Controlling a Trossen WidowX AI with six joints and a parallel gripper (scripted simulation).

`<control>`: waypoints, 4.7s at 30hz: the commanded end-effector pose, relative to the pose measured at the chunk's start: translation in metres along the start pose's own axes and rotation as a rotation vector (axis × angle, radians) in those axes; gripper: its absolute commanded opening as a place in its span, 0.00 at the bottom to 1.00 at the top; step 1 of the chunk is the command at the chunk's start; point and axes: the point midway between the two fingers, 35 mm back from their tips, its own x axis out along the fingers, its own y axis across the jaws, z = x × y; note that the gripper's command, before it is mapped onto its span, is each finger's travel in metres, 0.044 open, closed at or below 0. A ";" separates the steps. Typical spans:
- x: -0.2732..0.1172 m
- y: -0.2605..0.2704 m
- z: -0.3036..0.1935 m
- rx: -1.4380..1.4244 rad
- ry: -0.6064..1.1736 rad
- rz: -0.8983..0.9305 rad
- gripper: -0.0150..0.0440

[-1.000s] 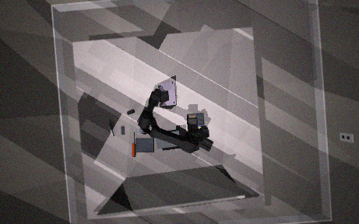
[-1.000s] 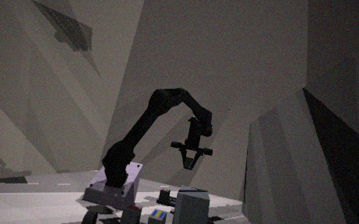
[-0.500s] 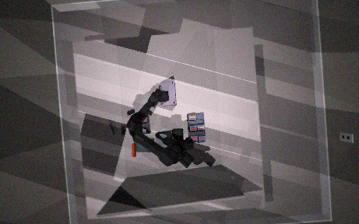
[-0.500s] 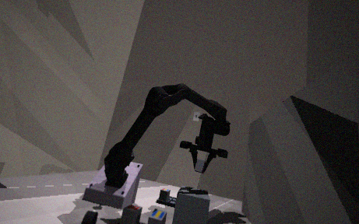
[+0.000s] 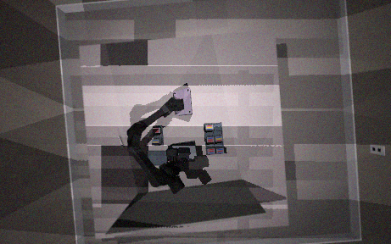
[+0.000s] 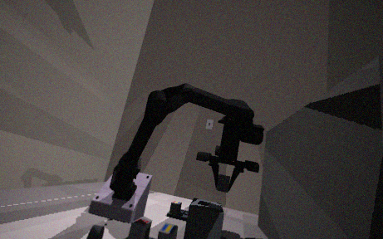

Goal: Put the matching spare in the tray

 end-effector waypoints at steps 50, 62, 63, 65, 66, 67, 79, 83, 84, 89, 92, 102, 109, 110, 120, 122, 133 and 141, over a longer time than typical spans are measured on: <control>0.017 -0.007 -0.140 -0.044 0.103 -0.024 0.25; 0.026 -0.008 -0.141 -0.043 0.101 -0.024 0.25; 0.027 -0.009 -0.141 -0.043 0.101 -0.024 0.25; 0.029 -0.009 -0.141 -0.043 0.100 -0.024 0.25; 0.029 -0.009 -0.141 -0.042 0.100 -0.024 0.25; 0.030 -0.009 -0.141 -0.042 0.100 -0.024 0.25; 0.040 -0.010 -0.142 -0.041 0.099 -0.024 0.25; 0.043 -0.010 -0.142 -0.041 0.099 -0.024 0.25; 0.043 -0.010 -0.143 -0.041 0.099 -0.024 0.25; 0.047 -0.011 -0.143 -0.041 0.098 -0.024 0.25; 0.050 -0.011 -0.143 -0.040 0.098 -0.024 0.25; 0.057 -0.011 -0.144 -0.039 0.098 -0.024 0.25; 0.063 -0.011 -0.145 -0.039 0.098 -0.024 0.25; 0.064 -0.011 -0.145 -0.039 0.098 -0.024 0.25; 0.071 -0.011 -0.146 -0.038 0.098 -0.024 0.25; 0.073 -0.011 -0.146 -0.038 0.098 -0.025 0.25; 0.081 -0.011 -0.147 -0.037 0.099 -0.025 0.25; 0.088 -0.010 -0.148 -0.036 0.099 -0.025 0.25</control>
